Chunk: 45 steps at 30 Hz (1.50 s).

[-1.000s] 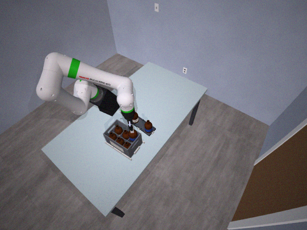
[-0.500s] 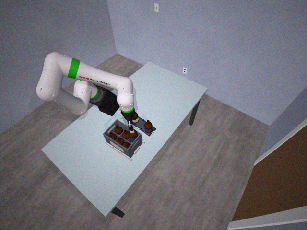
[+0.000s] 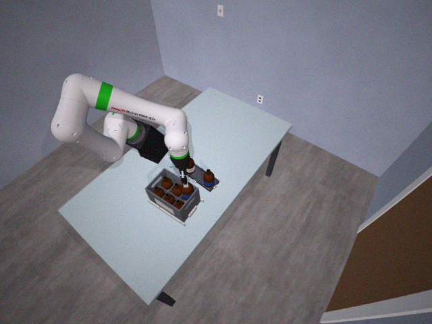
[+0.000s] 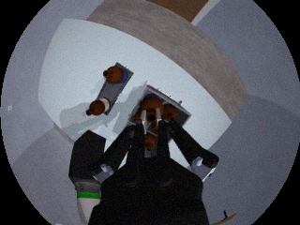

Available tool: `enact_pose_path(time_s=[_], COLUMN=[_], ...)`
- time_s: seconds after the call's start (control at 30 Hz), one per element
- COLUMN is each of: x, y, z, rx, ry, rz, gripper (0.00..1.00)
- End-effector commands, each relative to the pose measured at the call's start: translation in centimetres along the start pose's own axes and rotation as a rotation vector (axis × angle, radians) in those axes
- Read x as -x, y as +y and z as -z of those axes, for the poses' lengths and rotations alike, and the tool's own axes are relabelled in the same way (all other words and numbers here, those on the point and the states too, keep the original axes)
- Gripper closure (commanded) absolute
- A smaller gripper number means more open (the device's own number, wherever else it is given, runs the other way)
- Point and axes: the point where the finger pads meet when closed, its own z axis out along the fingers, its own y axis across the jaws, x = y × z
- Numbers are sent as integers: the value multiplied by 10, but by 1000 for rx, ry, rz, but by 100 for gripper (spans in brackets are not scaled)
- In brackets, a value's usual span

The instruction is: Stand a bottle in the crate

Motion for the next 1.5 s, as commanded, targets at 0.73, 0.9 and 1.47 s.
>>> enact_pose_path(time_s=[0.73, 0.9, 1.47], x=[0, 0, 0], y=[0, 0, 0], z=[-13, -19, -35], rx=[0, 0, 0], ry=[0, 0, 0], rz=[0, 0, 0], gripper=[100, 100, 100])
